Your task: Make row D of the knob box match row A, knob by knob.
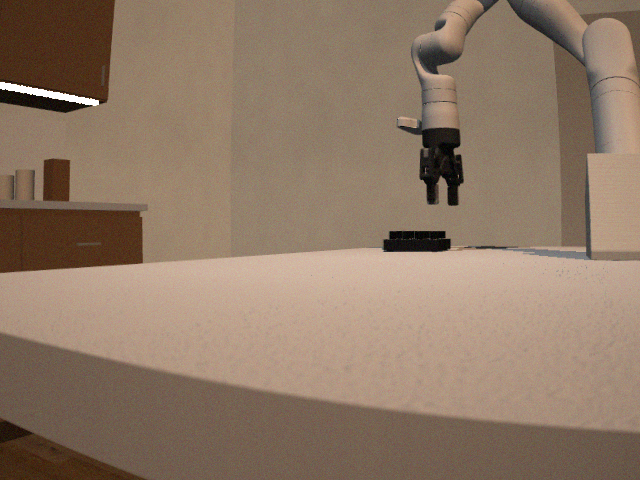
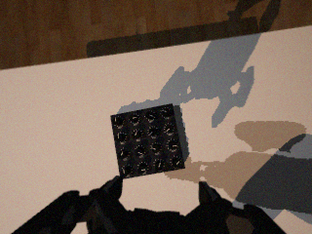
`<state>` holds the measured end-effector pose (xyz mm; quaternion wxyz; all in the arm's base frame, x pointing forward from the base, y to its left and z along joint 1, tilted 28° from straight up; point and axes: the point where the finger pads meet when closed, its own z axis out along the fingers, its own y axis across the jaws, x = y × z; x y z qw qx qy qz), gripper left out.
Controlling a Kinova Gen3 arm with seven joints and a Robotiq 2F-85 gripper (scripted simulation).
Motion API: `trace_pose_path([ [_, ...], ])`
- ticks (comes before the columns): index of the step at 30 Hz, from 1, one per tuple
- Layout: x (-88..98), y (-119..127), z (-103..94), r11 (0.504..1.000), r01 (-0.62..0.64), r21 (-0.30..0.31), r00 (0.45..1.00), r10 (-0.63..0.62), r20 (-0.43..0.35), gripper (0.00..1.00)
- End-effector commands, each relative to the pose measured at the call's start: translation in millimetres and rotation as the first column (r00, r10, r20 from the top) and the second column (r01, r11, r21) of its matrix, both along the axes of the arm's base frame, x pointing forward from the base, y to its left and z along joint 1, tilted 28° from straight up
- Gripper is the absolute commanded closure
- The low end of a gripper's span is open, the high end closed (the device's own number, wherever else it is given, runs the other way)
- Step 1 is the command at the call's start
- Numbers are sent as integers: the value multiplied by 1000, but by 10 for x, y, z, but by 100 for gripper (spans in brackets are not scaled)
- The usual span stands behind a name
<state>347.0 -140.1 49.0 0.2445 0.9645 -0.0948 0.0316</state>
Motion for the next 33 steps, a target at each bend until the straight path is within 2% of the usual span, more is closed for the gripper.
trace_pose_path([
  [1,-27,4,-23,1000,-29,2,999,29,-17,0],
  [17,-57,24,-78,989,-150,11,986,151,-68,0],
  [33,-63,29,-89,985,-174,13,982,175,-78,0],
])
